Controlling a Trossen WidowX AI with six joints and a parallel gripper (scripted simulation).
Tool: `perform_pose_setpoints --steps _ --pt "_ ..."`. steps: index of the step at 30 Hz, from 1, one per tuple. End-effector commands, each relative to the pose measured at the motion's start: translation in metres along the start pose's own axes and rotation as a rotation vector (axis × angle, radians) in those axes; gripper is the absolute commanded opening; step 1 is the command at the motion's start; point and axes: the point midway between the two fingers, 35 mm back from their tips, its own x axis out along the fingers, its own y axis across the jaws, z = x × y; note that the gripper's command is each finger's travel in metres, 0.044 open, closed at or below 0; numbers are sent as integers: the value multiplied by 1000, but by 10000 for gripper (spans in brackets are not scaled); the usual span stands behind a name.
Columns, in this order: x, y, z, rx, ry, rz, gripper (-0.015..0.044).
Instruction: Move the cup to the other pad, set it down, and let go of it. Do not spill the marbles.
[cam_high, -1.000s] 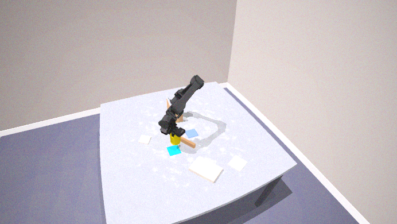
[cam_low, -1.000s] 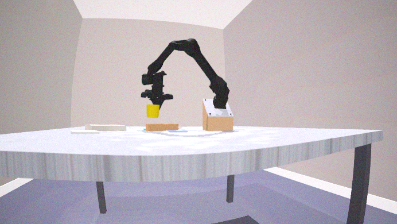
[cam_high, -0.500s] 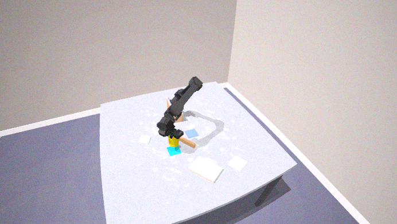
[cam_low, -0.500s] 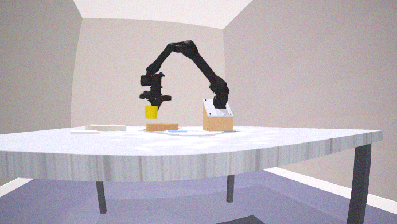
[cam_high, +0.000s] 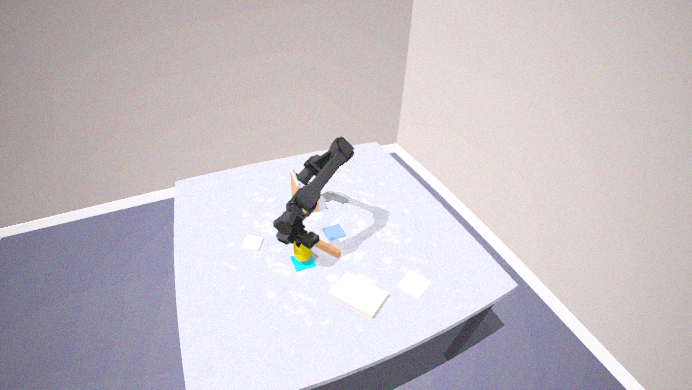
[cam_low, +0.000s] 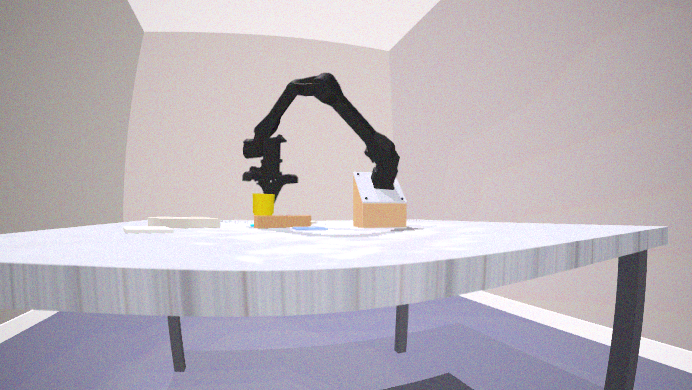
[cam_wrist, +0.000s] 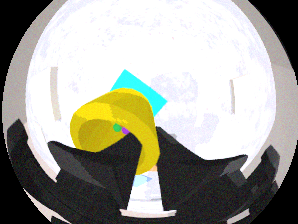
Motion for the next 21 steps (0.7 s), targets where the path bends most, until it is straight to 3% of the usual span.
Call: perform_pose_setpoints --steps 1,21 --pt "8 -1 0 6 6 2 0" --pt "23 -1 0 0 3 -1 0"
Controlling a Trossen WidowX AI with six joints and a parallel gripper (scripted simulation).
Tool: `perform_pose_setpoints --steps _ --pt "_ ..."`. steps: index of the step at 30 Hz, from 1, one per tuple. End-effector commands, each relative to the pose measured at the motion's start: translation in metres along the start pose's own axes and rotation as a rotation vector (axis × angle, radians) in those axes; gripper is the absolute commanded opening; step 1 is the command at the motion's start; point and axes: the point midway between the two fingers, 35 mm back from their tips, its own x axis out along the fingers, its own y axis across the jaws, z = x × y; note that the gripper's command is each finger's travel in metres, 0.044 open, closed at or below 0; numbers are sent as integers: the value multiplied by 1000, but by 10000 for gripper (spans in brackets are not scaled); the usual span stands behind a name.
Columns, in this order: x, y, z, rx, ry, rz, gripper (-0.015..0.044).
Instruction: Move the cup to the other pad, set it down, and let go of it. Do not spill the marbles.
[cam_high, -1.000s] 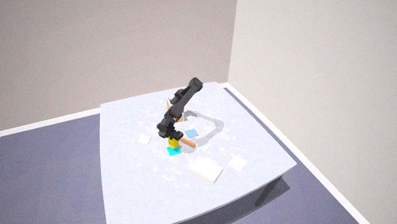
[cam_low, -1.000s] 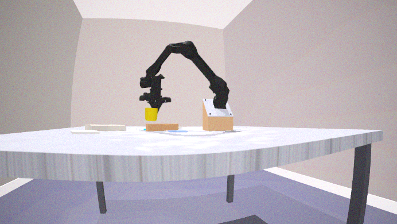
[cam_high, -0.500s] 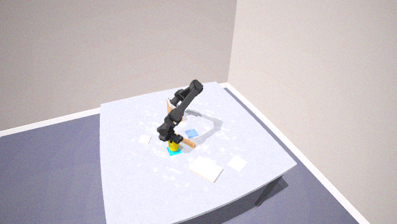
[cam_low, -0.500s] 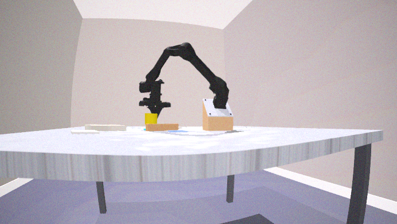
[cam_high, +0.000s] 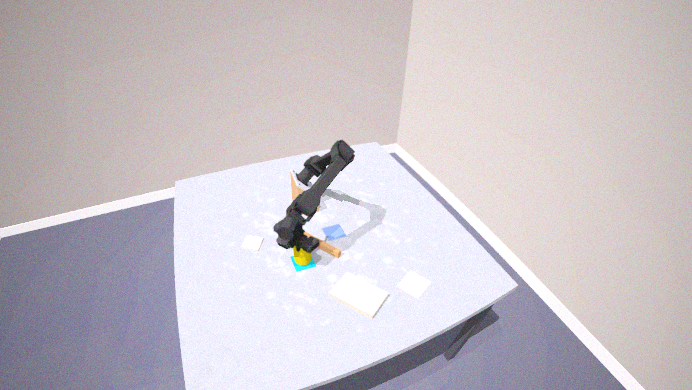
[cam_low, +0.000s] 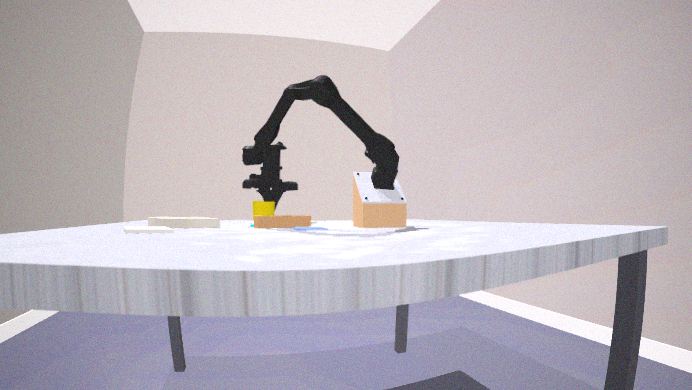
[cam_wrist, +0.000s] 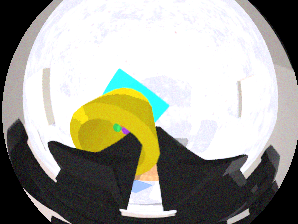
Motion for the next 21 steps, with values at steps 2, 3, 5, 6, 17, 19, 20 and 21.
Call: perform_pose_setpoints --steps 2,3,5,6,17,19,20,21 --pt "0 0 0 -2 -1 0 0" --pt "0 0 0 -2 -1 0 0" --pt "0 0 0 -2 -1 0 26" --pt "0 0 0 -2 -1 0 53" --pt "-3 1 0 -1 -1 0 147" --pt "-7 1 0 -1 -1 0 147" --pt "-8 1 1 -1 -1 0 147" --pt "-10 1 1 0 -1 0 147"
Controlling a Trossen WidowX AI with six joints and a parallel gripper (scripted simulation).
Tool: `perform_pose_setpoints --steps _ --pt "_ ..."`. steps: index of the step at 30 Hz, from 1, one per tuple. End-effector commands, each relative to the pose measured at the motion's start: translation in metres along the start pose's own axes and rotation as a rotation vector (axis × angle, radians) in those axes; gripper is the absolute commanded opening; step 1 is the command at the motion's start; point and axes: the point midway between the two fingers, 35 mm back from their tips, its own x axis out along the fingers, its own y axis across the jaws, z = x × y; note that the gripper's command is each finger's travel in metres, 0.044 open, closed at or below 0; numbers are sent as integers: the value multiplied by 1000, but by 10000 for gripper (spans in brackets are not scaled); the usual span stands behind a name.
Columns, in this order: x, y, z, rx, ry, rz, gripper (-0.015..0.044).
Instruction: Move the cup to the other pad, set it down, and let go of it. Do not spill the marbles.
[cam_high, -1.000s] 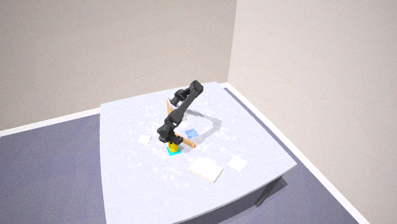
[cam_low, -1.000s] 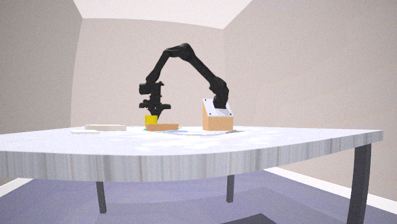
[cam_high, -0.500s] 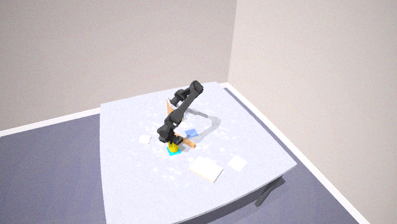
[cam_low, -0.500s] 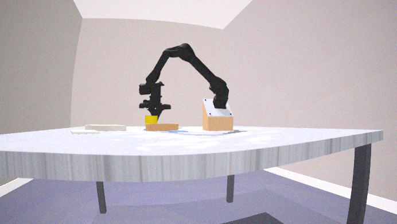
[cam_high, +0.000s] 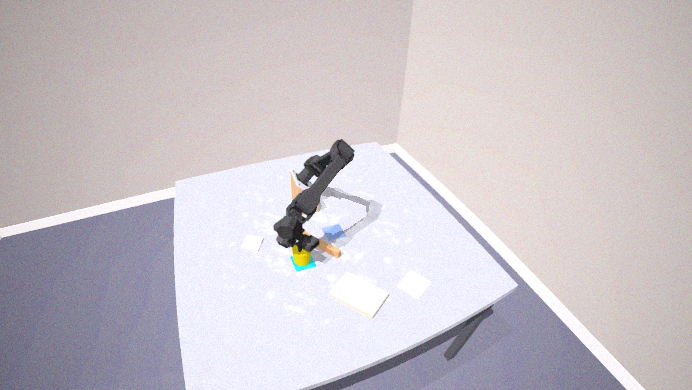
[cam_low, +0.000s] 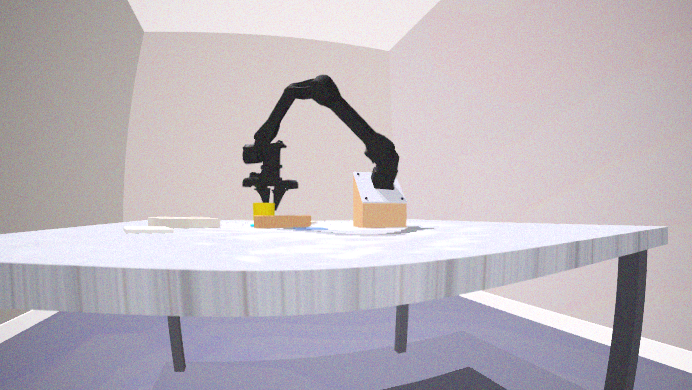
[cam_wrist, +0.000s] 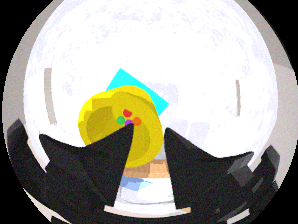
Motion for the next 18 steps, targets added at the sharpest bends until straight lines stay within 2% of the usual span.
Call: perform_pose_setpoints --steps 1,18 --pt "-7 1 1 -4 -5 -1 147" --pt "-40 -1 1 0 -3 0 147"
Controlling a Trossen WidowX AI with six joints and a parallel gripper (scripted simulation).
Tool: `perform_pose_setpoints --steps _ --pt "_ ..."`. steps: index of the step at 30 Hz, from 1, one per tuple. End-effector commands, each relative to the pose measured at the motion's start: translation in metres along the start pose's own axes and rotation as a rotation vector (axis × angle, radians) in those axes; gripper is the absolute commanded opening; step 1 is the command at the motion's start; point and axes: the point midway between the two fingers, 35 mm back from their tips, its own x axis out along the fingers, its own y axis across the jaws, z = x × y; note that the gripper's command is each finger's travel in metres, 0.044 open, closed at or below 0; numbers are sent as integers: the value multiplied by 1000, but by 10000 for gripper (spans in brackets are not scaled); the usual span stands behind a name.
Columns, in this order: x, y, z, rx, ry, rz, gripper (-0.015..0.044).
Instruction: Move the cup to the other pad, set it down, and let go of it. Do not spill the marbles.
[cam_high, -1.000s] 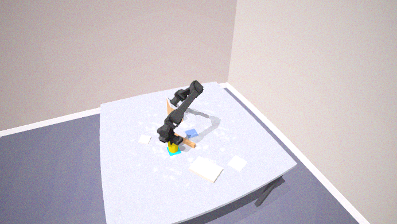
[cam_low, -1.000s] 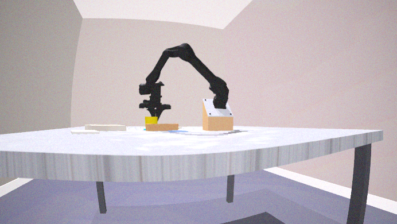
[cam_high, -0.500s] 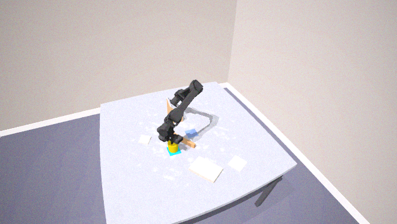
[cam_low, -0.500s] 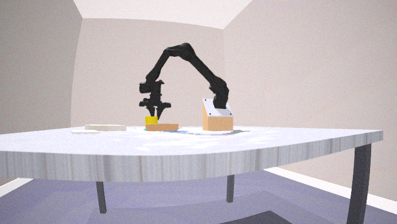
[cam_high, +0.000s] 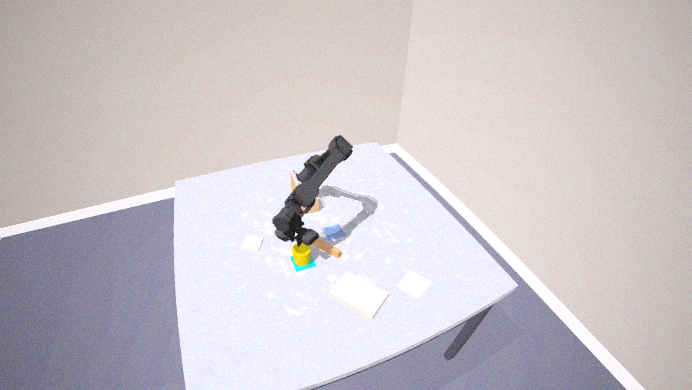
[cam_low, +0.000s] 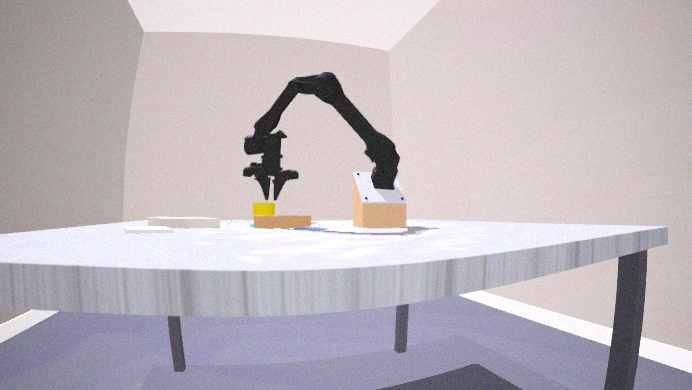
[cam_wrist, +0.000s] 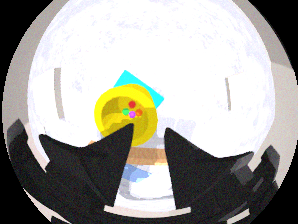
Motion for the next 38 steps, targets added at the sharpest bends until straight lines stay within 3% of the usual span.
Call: perform_pose_setpoints --steps 1,4,15,29,38 --pt "-8 0 0 -6 -5 -1 147" --pt "-11 0 0 -5 -5 -1 147" --pt "-11 0 0 0 -2 1 435" --pt "-69 -1 1 -5 -6 -3 440" --pt "-68 -1 2 0 -8 3 440"
